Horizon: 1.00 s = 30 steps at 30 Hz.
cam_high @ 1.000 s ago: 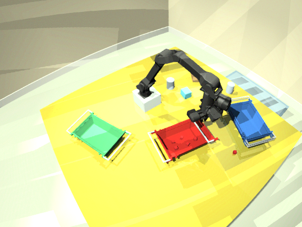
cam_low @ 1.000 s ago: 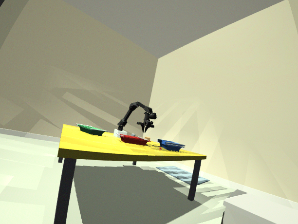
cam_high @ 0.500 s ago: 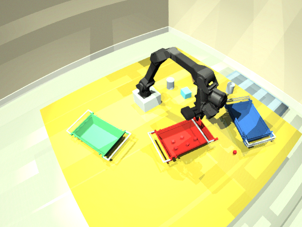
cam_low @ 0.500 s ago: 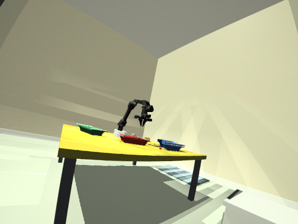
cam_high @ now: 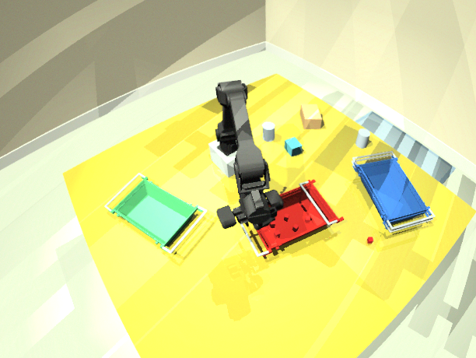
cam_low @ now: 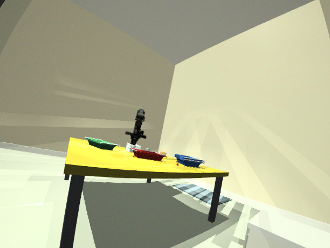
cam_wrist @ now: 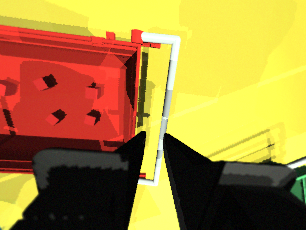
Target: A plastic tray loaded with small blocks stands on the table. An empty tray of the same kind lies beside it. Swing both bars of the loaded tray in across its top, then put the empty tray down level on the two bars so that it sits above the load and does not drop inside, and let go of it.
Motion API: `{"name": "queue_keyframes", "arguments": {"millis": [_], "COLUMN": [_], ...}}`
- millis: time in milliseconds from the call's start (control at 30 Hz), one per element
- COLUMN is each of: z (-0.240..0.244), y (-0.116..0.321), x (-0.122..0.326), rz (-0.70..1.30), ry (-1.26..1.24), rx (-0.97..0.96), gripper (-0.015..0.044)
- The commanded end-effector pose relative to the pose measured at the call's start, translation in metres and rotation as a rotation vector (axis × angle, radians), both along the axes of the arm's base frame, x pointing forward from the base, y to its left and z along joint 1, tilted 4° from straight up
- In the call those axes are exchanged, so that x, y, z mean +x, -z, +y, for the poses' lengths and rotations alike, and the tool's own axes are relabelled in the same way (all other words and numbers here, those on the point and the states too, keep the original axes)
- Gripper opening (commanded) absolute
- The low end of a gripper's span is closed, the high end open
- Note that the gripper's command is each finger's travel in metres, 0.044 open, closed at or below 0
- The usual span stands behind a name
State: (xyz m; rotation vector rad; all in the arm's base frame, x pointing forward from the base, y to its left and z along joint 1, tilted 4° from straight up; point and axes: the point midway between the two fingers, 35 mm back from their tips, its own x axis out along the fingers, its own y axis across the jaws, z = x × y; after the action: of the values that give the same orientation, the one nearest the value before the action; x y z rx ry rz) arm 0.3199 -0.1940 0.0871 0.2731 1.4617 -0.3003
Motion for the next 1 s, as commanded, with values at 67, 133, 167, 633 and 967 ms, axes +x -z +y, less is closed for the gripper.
{"name": "queue_keyframes", "arguments": {"millis": [67, 133, 167, 633, 967], "z": [-0.012, -0.013, -0.013, -0.014, 0.0], "y": [0.007, 0.01, 0.013, 0.067, 0.041], "x": [-0.012, -0.011, -0.011, -0.006, -0.004], "rz": [-0.012, -0.012, -0.012, -0.012, -0.012], "ry": [-0.021, -0.021, -0.021, -0.021, -0.021], "rx": [0.0, 0.0, 0.0, 0.0, 0.001], "gripper": [0.0083, 0.0083, 0.0083, 0.0083, 0.0083]}}
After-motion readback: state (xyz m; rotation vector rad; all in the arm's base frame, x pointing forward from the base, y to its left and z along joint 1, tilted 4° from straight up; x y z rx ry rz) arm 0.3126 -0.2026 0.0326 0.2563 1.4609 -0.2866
